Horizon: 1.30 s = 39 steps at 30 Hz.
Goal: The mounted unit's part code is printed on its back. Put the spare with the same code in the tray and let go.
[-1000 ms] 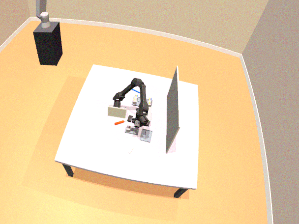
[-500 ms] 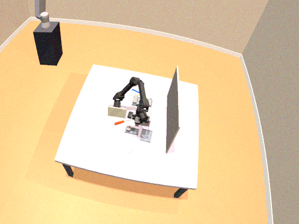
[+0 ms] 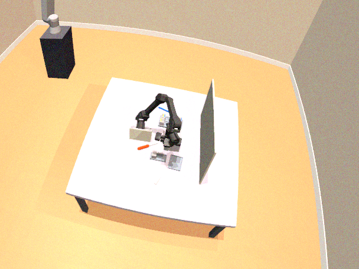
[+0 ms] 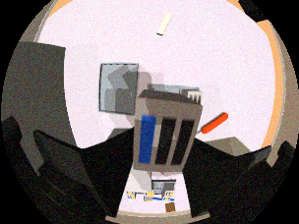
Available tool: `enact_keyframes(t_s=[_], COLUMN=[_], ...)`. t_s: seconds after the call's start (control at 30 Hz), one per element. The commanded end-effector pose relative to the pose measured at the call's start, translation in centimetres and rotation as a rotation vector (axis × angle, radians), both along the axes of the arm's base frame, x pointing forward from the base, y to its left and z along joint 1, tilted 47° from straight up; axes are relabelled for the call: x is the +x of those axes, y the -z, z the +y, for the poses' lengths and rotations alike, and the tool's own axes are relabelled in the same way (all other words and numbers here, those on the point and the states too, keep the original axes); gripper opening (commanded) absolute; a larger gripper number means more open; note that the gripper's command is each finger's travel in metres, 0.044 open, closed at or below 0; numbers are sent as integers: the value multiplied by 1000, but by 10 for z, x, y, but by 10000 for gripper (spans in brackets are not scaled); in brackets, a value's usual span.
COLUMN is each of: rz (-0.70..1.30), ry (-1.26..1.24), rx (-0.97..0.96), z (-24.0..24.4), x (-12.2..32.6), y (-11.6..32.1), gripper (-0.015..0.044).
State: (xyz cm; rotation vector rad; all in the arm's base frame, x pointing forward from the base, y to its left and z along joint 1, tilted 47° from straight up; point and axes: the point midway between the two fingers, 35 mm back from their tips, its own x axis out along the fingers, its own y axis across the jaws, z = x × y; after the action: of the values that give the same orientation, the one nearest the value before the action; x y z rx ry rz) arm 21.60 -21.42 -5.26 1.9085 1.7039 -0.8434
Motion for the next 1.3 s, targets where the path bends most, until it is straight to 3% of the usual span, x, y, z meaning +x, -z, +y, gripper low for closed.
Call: enact_keyframes(t_s=[0.0,0.9,1.27], rz=[-1,-6,-5], ry=[2,2,3], rx=[2,3,4], z=[-5,-23,-15], x=[13,89,93], y=[2,20,12], gripper=[0,0,0])
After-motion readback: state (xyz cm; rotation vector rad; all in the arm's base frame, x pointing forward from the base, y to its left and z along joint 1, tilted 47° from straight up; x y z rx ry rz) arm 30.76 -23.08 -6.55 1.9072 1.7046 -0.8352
